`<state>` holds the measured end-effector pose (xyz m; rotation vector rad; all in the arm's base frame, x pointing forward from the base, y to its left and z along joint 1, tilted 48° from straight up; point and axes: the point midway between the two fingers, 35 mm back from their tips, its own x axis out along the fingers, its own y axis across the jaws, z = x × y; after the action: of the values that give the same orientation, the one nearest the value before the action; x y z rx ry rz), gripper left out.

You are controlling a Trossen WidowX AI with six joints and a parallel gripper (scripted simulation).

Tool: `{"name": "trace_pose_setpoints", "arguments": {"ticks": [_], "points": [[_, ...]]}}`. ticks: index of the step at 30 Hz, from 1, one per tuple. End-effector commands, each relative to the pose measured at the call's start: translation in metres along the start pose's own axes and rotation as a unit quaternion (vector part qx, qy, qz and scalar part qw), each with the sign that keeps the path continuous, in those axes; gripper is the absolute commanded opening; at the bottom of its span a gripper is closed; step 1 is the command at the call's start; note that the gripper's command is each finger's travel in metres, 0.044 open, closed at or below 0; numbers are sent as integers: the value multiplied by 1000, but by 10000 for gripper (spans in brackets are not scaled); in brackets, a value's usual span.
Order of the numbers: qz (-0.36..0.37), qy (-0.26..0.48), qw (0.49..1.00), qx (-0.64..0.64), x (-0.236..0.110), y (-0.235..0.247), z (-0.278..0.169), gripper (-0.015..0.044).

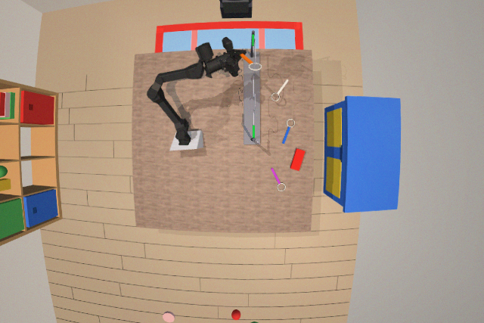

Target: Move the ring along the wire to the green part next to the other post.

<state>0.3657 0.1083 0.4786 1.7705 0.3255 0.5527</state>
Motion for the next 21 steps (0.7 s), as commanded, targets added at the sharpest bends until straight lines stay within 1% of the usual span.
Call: {"name": "trace_pose_setpoints", "arguments": {"ticks": [1,21], "points": [[15,-6,1000,25,0,2,1,-150],[76,-19,988,133,0,10,2,-150]]}}
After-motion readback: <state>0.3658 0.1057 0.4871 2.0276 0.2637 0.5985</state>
